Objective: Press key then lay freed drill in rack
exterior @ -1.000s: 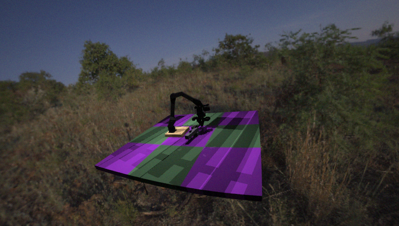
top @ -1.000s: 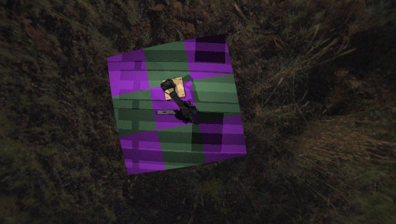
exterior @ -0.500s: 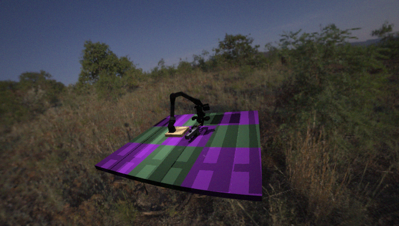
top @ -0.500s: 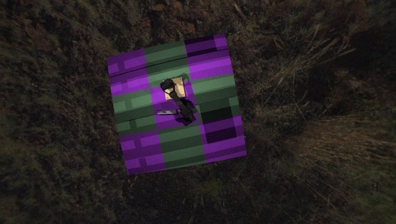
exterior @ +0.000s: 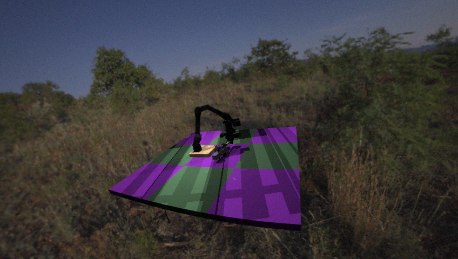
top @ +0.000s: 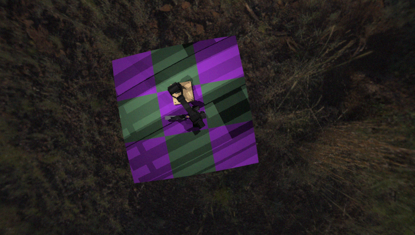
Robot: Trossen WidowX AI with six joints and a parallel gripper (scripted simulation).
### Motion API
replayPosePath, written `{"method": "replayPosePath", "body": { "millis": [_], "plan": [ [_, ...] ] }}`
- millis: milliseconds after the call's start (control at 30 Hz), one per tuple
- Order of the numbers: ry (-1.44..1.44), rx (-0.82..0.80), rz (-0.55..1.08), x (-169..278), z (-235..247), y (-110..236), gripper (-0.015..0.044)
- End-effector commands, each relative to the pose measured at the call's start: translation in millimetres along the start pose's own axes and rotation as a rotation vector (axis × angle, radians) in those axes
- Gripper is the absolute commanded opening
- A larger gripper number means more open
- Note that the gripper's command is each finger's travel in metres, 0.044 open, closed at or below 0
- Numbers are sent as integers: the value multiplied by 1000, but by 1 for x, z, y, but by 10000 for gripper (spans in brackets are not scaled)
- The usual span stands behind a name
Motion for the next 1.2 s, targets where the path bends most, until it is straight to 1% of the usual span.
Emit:
{"method": "replayPosePath", "body": {
  "millis": [0,1167],
  "plan": [
    [3,4,-5,0,0,3,0],
    [3,4,-5,-1,0,14,0]
  ]
}}
Point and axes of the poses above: the point midway between the two fingers, 35 mm back from their tips, its own y axis back along the fingers, its own z axis across the jaws, x = y × z, the point moved 6 cm from there along y, back along the fingers, and after that the axes turned 15 degrees about y, right-handed, at the moved point
